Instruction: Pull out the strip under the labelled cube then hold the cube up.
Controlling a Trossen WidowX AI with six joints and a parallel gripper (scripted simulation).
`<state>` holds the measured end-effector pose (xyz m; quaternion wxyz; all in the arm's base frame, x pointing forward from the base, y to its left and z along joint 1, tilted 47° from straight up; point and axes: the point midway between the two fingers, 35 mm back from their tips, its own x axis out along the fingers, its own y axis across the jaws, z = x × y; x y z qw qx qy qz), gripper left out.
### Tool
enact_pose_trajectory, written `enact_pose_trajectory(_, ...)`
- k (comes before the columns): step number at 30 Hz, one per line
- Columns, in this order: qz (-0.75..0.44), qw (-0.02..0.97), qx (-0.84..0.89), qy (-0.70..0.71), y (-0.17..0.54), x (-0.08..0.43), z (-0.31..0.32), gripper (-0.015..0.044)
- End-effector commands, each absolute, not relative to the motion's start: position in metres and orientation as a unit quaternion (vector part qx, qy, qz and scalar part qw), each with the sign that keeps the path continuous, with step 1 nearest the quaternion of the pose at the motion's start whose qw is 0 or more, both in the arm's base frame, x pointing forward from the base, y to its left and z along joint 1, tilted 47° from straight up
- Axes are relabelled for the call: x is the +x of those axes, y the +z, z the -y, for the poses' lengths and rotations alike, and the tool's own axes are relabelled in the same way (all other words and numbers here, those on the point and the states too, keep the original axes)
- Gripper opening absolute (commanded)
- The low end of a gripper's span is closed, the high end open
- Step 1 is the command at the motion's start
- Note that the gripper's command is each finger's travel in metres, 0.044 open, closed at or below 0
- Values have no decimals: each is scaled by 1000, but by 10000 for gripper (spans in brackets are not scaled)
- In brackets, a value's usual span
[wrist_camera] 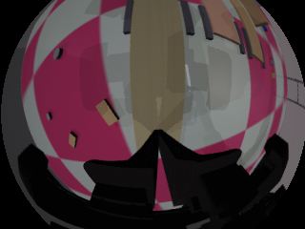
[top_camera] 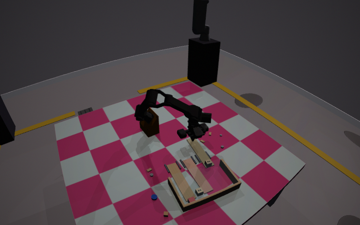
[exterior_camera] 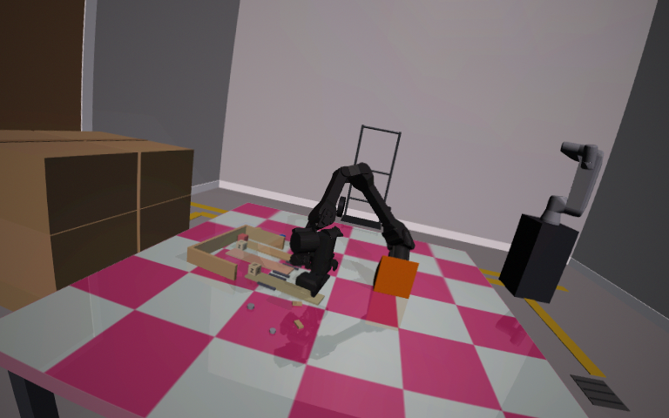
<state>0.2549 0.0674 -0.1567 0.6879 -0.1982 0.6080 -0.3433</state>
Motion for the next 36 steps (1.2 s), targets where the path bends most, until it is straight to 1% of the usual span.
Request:
enact_pose_trajectory(1, -618, 677, -200, -347, -160, 238, -63, 0)
enact_pose_trajectory(11, -618, 676, -200, -347, -162, 225, -65, 0)
enact_pose_trajectory(36, -618, 676, -200, -347, -162, 225, -65, 0)
